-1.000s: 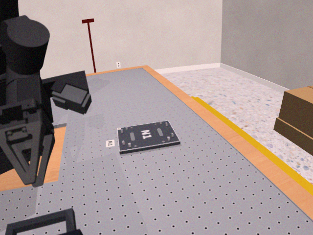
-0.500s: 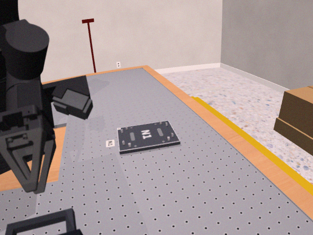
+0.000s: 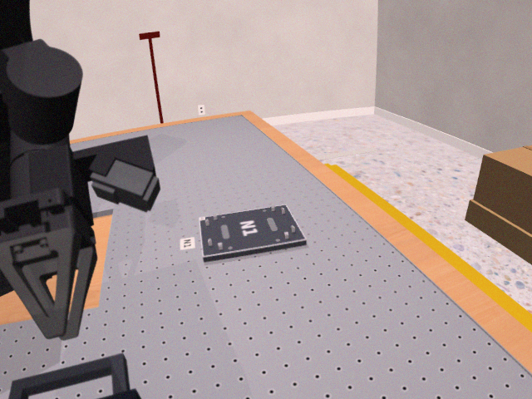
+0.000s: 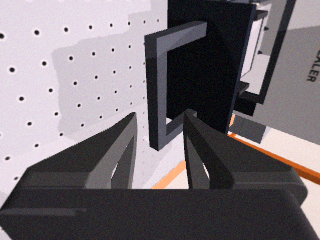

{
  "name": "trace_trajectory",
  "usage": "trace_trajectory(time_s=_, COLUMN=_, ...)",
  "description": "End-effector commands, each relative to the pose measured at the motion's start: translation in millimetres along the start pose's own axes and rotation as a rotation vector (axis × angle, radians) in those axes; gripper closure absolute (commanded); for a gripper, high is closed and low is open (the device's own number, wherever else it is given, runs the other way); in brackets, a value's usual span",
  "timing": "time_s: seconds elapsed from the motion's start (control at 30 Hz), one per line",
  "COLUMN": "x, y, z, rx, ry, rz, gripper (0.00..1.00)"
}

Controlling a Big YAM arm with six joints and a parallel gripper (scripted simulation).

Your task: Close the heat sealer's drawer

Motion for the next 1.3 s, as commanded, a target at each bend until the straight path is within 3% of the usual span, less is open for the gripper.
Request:
trace_trajectory(time_s=0.0, x=4, y=2.9, z=6, rx=0.023, ry=-0.024, rz=-0.016, gripper=0.7)
trace_trajectory(time_s=1.27, x=4, y=25.6, z=6, rx=0.023, ry=-0.023, rz=-0.016, gripper=0.7)
Point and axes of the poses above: the point where the finger pads meet when closed, its own y axis out along the fingers, its own x axis across the jaws, z = x × y, the point moved 8 cm from there along -y, back along the fingers, and after that the axes turned 9 degrees about y, right-handed, at the moved point
